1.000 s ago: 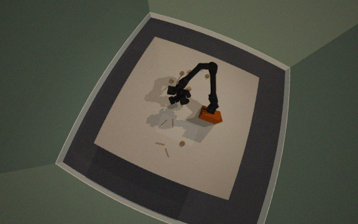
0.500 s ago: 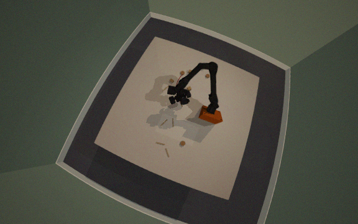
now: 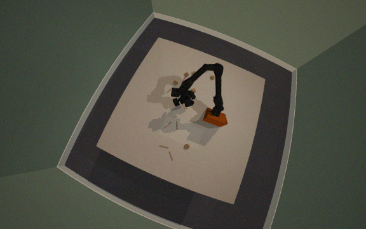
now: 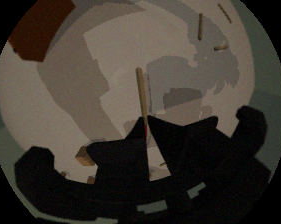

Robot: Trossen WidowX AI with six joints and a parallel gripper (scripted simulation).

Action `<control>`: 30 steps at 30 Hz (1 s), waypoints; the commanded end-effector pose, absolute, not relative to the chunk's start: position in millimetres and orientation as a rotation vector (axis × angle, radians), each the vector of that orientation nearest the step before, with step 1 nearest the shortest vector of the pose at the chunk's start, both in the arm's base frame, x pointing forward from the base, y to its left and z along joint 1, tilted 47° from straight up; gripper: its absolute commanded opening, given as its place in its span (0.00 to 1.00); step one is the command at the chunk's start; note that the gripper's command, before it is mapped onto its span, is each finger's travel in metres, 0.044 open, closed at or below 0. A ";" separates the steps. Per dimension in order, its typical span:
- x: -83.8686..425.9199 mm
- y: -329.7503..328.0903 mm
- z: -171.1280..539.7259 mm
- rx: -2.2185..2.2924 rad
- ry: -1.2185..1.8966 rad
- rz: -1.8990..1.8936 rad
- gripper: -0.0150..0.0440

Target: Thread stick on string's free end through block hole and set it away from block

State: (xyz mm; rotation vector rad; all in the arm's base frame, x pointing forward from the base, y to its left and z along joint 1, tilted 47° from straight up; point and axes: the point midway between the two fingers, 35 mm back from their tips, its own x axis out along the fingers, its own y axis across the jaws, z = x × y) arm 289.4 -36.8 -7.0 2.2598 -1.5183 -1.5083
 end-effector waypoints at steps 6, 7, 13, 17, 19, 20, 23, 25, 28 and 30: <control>291.3 -27.5 1.6 2.272 -1.525 -1.511 0.25; 291.3 -26.5 2.5 2.272 -1.525 -1.511 0.25; 290.9 -20.9 7.7 2.272 -1.525 -1.511 0.25; 290.5 -17.1 11.3 2.272 -1.525 -1.512 0.25; 290.3 -15.3 13.1 2.272 -1.525 -1.512 0.25; 290.1 -14.4 14.0 2.272 -1.525 -1.512 0.25; 289.7 -11.6 16.8 2.272 -1.525 -1.511 0.25; 289.4 -9.8 18.7 2.272 -1.525 -1.511 0.25; 288.9 -7.0 21.5 2.271 -1.525 -1.511 0.25; 288.6 -5.2 23.4 2.271 -1.525 -1.511 0.25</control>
